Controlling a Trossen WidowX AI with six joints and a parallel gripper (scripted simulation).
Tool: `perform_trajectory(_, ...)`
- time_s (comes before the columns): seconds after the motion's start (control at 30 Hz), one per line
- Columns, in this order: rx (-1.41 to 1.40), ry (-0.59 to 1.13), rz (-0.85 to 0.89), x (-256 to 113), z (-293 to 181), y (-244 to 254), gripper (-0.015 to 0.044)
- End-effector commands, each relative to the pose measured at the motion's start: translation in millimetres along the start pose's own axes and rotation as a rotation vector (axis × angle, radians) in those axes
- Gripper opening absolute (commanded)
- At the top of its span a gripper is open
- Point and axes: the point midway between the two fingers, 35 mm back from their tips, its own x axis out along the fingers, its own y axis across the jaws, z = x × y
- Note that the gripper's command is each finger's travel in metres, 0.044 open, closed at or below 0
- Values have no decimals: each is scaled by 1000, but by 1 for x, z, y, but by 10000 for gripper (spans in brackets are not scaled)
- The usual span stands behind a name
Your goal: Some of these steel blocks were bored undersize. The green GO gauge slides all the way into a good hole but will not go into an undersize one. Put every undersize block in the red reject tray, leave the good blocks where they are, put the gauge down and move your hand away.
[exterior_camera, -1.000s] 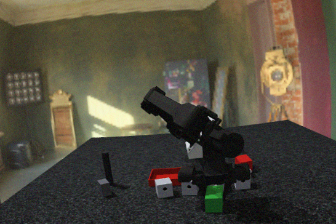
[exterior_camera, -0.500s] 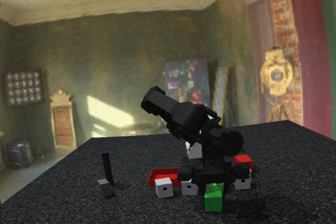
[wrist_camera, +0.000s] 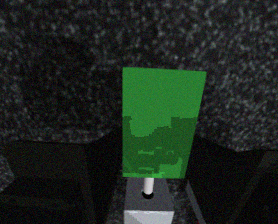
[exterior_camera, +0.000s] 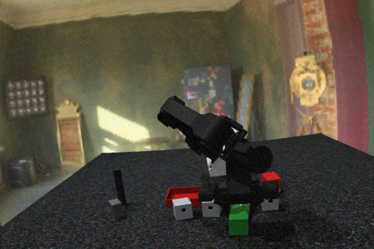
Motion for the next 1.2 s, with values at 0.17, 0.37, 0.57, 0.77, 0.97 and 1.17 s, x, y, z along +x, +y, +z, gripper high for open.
perform_trajectory(0.17,1,-13,2,-5,-2,1,0)
perform_trajectory(0.37,1,-13,2,-6,-3,0,0)
perform_trajectory(0.57,1,-13,2,-7,-7,-1,0)
perform_trajectory(0.77,1,-13,2,-7,-7,-1,0)
perform_trajectory(0.97,1,-13,2,-7,-11,0,0)
perform_trajectory(1.17,1,-12,2,-6,-12,0,0)
